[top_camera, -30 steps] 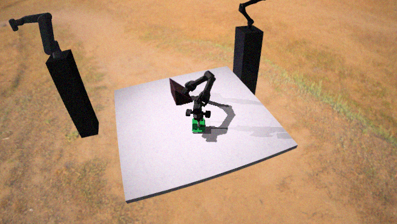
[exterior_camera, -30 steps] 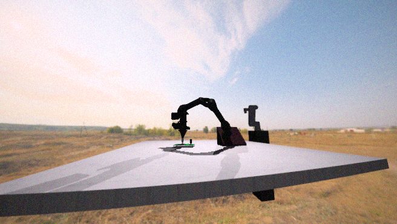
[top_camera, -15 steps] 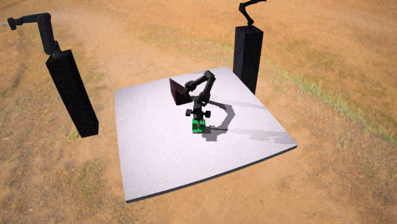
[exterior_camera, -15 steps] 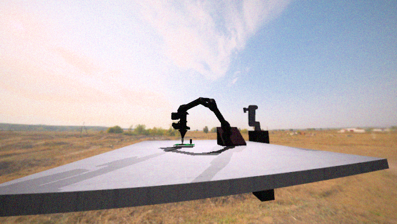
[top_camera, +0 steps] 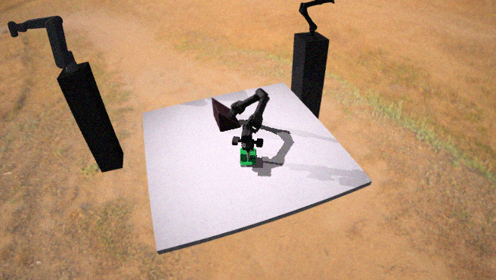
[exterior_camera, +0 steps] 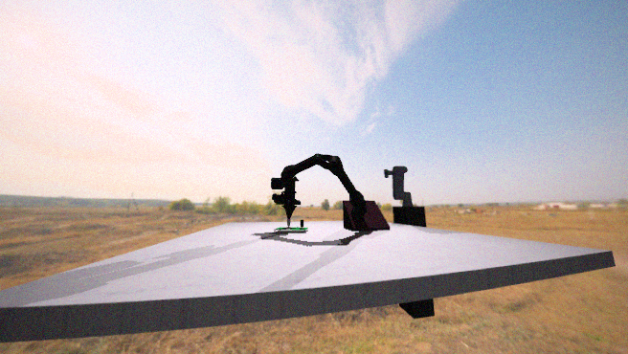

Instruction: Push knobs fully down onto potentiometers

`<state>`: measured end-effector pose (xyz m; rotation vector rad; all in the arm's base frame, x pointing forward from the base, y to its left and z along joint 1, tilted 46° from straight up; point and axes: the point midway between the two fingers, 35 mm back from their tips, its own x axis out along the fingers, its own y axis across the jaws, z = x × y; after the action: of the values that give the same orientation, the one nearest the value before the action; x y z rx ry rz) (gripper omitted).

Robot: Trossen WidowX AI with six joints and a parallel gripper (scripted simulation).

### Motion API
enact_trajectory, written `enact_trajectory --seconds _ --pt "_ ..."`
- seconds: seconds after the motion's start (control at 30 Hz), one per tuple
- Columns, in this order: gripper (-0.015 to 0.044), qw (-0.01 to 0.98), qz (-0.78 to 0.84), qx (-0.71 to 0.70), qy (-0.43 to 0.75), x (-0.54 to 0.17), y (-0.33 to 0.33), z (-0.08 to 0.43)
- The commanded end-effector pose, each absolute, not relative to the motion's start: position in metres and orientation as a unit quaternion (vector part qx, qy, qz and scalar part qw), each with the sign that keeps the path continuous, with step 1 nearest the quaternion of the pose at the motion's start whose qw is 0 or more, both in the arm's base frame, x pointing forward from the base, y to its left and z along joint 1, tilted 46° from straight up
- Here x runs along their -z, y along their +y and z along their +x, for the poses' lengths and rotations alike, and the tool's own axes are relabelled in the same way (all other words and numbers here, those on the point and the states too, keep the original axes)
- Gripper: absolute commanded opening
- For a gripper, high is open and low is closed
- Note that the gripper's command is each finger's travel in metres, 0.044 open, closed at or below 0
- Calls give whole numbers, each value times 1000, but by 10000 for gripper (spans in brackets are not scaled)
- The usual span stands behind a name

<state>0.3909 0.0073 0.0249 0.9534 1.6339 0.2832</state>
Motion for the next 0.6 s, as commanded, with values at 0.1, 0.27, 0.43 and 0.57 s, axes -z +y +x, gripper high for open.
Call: enact_trajectory --seconds 0.1,0.27,0.43,0.57 --pt "0 575 403 -126 701 -19 16 391" --pt "0 575 403 -126 701 -19 16 391" --pt "0 575 403 -126 701 -19 16 391" --pt "0 575 403 -126 701 -19 17 391"
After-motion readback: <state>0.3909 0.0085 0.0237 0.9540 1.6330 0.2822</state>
